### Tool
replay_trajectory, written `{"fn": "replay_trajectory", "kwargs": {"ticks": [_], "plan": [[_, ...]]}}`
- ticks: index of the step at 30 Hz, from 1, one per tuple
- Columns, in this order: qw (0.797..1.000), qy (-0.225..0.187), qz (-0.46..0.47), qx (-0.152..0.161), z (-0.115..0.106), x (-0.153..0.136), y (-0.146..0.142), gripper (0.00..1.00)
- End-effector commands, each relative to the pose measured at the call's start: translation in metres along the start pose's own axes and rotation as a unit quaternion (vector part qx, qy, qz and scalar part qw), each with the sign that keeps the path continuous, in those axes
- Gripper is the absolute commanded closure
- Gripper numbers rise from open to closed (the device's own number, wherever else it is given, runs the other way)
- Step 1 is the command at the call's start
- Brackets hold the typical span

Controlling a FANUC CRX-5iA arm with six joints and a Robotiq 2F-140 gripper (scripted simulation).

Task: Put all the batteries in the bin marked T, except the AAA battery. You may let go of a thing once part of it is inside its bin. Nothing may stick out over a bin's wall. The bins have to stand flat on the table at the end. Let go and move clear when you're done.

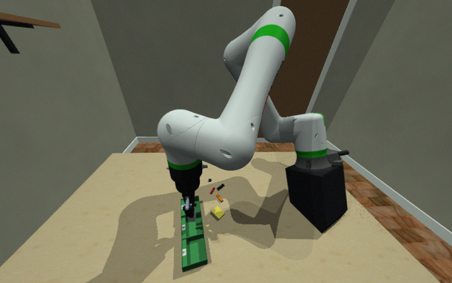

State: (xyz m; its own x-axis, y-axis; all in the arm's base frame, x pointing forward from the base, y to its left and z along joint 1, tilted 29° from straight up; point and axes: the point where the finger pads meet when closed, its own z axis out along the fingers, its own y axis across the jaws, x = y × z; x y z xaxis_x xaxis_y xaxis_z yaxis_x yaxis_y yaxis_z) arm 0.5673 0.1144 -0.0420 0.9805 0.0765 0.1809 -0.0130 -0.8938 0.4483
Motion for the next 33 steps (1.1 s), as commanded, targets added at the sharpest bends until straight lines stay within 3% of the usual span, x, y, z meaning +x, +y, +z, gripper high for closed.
{"fn": "replay_trajectory", "kwargs": {"ticks": [1, 20, 33], "plan": [[1.0, 0.0, 0.0, 0.0, 0.006, 0.0, 0.0, 0.95], [1.0, 0.0, 0.0, 0.0, 0.051, 0.0, 0.0, 0.95], [1.0, 0.0, 0.0, 0.0, 0.054, 0.0, 0.0, 0.95]]}}
